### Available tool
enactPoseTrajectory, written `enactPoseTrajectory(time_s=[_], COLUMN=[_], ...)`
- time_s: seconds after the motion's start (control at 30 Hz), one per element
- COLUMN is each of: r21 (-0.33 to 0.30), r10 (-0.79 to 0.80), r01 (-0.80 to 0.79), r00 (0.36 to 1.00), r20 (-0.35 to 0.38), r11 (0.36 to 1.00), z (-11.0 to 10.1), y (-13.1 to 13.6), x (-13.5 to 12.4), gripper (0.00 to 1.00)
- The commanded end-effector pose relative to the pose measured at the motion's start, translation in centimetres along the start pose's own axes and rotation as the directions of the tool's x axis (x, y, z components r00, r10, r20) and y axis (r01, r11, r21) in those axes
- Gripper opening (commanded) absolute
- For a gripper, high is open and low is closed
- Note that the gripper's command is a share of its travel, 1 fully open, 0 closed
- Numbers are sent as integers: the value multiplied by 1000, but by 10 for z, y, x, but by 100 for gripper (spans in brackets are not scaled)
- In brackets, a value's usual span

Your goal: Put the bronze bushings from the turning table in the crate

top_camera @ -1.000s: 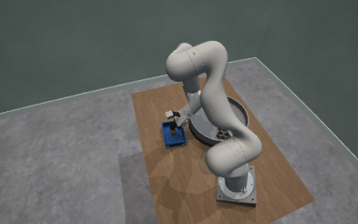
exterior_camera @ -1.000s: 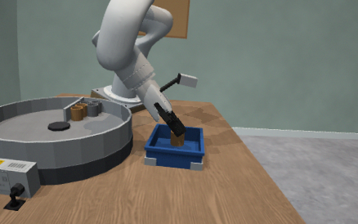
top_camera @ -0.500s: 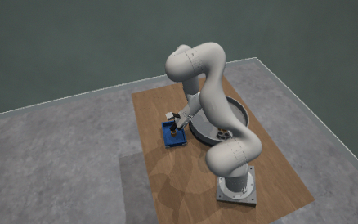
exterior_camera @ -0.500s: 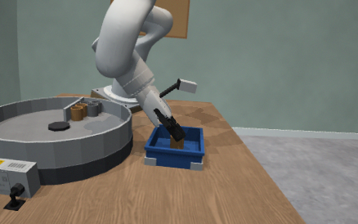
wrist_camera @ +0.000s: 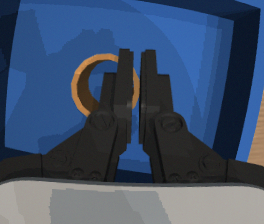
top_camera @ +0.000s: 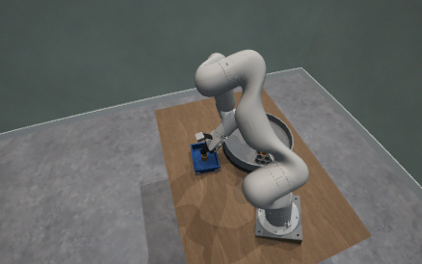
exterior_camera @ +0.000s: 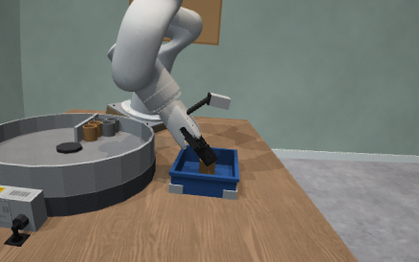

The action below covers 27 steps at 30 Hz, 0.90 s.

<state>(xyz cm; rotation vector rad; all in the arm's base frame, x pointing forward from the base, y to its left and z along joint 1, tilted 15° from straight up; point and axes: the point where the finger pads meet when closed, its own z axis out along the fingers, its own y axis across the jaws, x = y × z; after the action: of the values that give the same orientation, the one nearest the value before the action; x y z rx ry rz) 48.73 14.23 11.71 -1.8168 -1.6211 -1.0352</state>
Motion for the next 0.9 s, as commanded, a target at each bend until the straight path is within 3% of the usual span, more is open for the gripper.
enactPoseTrajectory(time_s=[0.0, 0.87], r21=[-1, -1], r10=[-1, -1], r01=[1, 1], r00=[1000, 1000], r20=[0, 0], r11=[1000, 1000], z=[0, 4], y=[1, 1], x=[0, -3], gripper=[0, 0])
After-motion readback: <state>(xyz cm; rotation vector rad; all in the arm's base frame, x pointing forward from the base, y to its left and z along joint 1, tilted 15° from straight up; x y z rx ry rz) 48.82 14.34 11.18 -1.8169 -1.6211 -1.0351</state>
